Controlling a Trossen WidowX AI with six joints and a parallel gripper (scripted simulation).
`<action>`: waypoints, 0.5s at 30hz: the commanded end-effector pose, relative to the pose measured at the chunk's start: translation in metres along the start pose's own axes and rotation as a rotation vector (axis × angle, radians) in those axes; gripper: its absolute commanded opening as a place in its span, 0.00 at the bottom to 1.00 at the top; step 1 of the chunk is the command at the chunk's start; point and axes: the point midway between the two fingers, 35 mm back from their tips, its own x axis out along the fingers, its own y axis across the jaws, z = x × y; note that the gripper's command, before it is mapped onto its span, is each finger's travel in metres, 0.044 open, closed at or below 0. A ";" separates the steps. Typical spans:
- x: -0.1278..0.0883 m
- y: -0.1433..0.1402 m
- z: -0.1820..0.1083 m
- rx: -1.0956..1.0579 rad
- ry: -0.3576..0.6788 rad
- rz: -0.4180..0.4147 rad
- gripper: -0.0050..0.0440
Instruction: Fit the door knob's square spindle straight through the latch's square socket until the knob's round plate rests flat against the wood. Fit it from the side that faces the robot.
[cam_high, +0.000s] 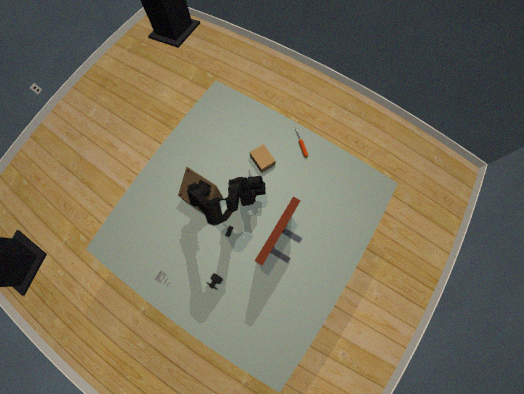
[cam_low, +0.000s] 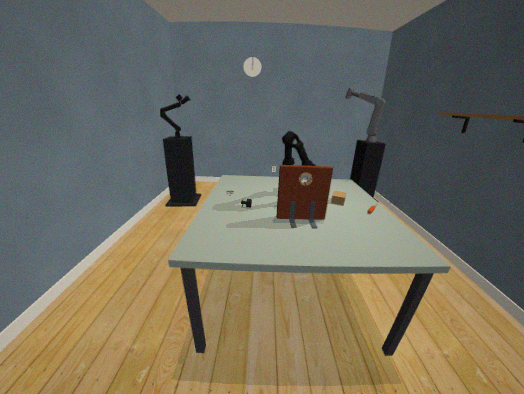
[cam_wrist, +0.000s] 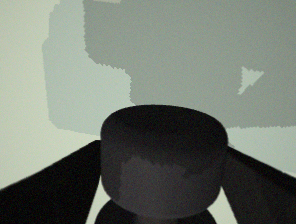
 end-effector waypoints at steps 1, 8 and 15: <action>-0.012 0.009 0.000 0.008 0.002 0.020 0.10; -0.026 0.012 0.000 0.008 0.002 0.020 0.10; -0.038 0.015 0.000 0.008 0.002 0.020 0.10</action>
